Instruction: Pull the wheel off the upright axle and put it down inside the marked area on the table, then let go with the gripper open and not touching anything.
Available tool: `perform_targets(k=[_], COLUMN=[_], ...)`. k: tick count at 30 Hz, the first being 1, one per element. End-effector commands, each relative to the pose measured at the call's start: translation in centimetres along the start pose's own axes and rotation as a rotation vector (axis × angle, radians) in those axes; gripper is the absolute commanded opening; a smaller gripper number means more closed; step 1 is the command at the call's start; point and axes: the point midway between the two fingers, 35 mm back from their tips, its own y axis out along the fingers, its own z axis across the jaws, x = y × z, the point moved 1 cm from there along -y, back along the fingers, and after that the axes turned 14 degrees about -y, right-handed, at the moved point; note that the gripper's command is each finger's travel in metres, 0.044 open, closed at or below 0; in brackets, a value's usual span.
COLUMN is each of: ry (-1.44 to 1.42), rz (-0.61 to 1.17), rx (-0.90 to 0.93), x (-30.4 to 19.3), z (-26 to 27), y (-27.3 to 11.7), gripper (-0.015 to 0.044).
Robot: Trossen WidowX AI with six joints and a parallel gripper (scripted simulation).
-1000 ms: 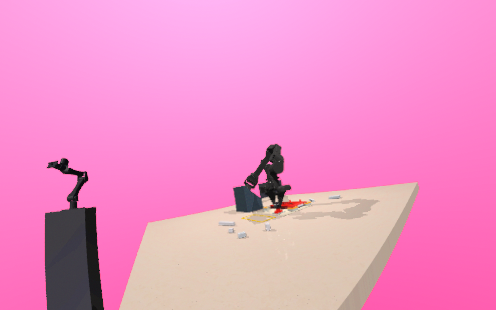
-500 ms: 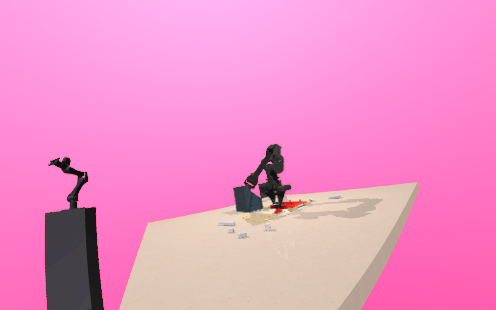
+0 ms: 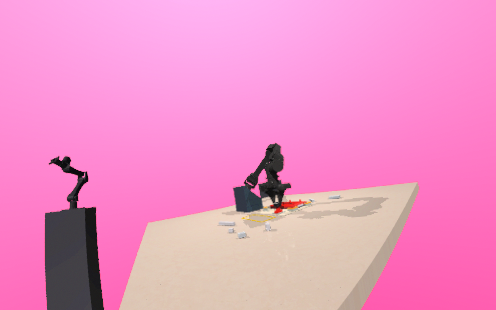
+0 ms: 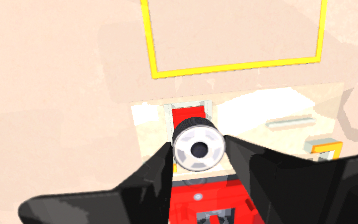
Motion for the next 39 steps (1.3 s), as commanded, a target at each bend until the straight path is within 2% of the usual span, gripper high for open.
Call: perform_targets(k=[1, 39], ry=[0.000, 0.002], rz=[-0.003, -0.003], rx=[0.004, 0.007], x=[0.2, 0.2], z=[0.0, 0.0], y=[-0.4, -1.6], gripper=[0.0000, 0.0000])
